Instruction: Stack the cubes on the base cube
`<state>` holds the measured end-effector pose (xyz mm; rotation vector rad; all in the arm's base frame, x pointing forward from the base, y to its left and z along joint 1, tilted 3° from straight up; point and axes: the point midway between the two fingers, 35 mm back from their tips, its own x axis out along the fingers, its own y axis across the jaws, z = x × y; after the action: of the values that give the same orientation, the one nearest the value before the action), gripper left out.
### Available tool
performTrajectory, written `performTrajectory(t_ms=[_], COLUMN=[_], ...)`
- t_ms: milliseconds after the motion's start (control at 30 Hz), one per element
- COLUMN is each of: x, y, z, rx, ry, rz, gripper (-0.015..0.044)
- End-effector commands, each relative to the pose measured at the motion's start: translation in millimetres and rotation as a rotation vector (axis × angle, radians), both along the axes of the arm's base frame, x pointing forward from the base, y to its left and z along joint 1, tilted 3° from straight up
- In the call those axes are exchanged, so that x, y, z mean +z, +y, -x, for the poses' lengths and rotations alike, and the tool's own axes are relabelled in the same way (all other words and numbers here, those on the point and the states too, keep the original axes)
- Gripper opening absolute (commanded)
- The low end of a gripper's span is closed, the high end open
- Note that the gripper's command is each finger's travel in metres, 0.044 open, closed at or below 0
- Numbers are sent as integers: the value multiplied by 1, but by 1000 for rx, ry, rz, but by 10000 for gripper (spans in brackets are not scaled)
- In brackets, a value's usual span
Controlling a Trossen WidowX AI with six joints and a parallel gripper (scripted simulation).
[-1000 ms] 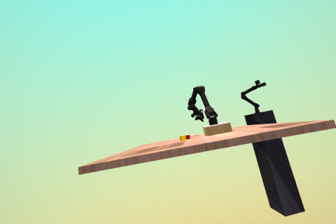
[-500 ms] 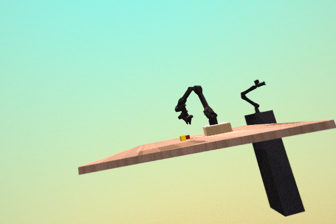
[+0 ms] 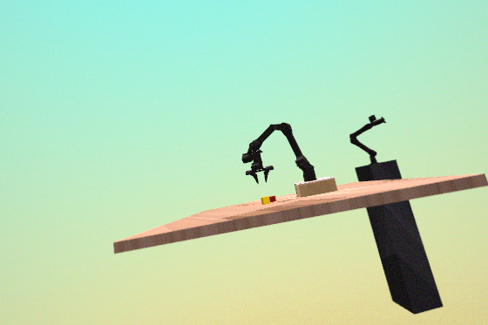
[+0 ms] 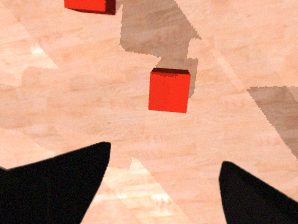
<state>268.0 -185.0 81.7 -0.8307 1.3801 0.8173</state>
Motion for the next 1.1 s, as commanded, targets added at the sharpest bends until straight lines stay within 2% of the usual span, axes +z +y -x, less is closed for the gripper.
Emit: performTrajectory(t_ms=[0, 133, 333, 1067], x=[2, -5, -59, -93], y=[11, 11, 13, 14], z=[-5, -5, -7, -8], rx=[66, 66, 66, 66], ry=[-12, -12, -12, -12], rz=[-22, -22, -22, -23], gripper=[265, 265, 265, 265])
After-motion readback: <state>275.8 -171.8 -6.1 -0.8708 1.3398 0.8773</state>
